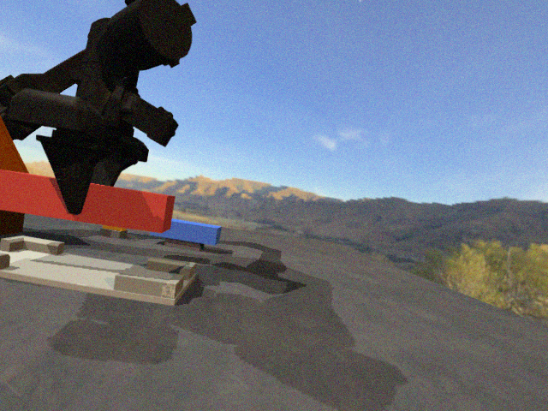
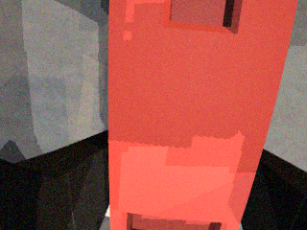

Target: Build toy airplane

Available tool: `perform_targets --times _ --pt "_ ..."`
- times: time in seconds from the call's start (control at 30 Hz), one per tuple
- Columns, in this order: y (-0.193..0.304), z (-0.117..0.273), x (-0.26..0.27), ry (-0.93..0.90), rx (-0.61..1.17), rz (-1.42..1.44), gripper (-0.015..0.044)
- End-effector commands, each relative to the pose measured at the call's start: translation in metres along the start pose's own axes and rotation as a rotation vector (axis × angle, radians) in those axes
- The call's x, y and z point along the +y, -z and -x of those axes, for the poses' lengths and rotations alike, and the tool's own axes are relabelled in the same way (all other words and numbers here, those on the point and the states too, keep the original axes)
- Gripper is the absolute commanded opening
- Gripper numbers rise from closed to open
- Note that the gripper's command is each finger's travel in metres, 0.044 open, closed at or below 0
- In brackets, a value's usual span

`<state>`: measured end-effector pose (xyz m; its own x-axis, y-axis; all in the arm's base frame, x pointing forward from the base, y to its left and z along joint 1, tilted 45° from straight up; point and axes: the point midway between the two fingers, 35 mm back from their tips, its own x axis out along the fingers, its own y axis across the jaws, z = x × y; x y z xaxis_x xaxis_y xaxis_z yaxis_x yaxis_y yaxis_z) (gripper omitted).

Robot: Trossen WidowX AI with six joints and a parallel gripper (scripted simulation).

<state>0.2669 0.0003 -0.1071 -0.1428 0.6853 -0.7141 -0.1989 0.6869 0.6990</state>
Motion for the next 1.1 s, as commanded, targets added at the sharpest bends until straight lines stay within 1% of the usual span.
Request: perform_targets --times 0.0,0.73,1.07 --pt "-0.002 0.001 -0.002 0.007 -0.003 0.008 0.0195" --pt "-0.003 0.002 -0.004 0.007 -0.003 0.008 0.0195" --pt "-0.004 -0.014 -0.004 0.007 -0.003 0.008 0.0195"
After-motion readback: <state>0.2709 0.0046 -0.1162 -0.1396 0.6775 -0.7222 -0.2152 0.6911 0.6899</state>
